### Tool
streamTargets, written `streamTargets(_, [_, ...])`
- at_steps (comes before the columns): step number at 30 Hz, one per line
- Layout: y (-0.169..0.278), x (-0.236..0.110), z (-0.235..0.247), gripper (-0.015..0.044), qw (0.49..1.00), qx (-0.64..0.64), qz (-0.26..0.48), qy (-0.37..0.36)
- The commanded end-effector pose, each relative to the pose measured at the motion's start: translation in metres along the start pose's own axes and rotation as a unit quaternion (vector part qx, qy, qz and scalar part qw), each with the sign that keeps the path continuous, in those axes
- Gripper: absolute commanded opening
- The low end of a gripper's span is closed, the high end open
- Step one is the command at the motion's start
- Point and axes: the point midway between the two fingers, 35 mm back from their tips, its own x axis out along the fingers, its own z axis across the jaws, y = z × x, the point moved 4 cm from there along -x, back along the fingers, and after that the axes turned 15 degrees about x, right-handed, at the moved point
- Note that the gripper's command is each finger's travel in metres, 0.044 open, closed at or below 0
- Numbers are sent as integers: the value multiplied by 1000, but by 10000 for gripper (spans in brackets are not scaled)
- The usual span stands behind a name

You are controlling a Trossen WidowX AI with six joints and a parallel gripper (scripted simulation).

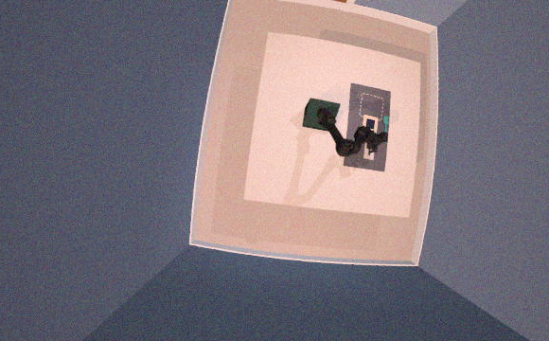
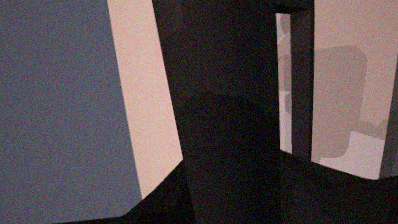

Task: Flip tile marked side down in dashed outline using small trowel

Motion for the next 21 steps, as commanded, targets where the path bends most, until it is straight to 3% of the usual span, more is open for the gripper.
streamTargets(1, [0, 4, -2, 0, 1000, -1, 1, -5])
streamTargets(21, [-4, 23, -20, 0, 1000, -1, 1, -5])
